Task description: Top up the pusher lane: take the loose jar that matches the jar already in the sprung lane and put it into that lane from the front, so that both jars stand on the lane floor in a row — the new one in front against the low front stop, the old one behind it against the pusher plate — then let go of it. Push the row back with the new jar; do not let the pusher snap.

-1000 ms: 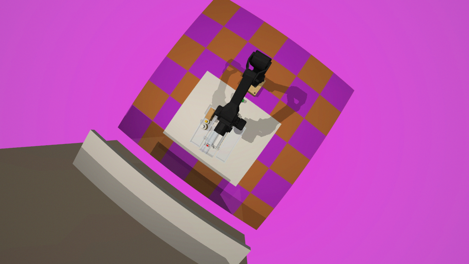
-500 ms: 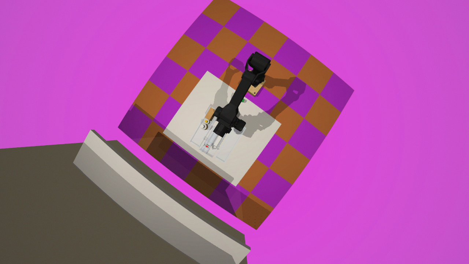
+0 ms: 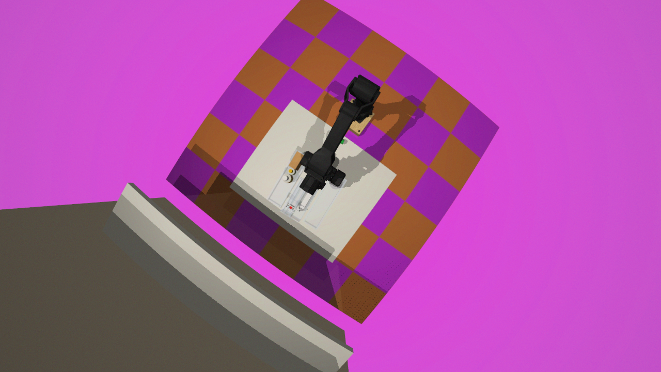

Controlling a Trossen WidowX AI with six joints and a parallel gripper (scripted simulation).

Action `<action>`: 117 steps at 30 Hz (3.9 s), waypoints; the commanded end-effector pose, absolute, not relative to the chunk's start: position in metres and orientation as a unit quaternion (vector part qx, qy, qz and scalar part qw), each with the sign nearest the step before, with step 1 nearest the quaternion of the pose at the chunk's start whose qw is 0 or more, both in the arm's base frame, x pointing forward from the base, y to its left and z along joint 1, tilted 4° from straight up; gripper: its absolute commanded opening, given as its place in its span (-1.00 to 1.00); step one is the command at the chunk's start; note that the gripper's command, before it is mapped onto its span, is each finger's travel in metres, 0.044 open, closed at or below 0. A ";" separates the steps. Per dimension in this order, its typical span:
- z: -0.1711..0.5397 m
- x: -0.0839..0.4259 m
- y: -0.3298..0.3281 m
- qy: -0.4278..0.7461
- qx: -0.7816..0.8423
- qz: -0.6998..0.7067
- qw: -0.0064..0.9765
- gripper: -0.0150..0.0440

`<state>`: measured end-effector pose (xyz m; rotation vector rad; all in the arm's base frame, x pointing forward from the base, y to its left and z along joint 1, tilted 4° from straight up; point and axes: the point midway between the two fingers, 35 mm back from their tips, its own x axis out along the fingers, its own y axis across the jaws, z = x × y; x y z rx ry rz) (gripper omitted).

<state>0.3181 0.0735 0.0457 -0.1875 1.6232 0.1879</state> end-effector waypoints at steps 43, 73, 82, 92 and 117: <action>0.048 0.333 0.077 0.717 -0.085 0.084 0.687 -0.49; 0.048 0.336 0.077 0.717 -0.085 0.084 0.687 -0.49; 0.048 0.337 0.078 0.717 -0.085 0.084 0.687 -0.49; 0.046 0.337 0.078 0.717 -0.085 0.084 0.687 -0.49; 0.038 0.337 0.078 0.717 -0.085 0.084 0.687 -0.49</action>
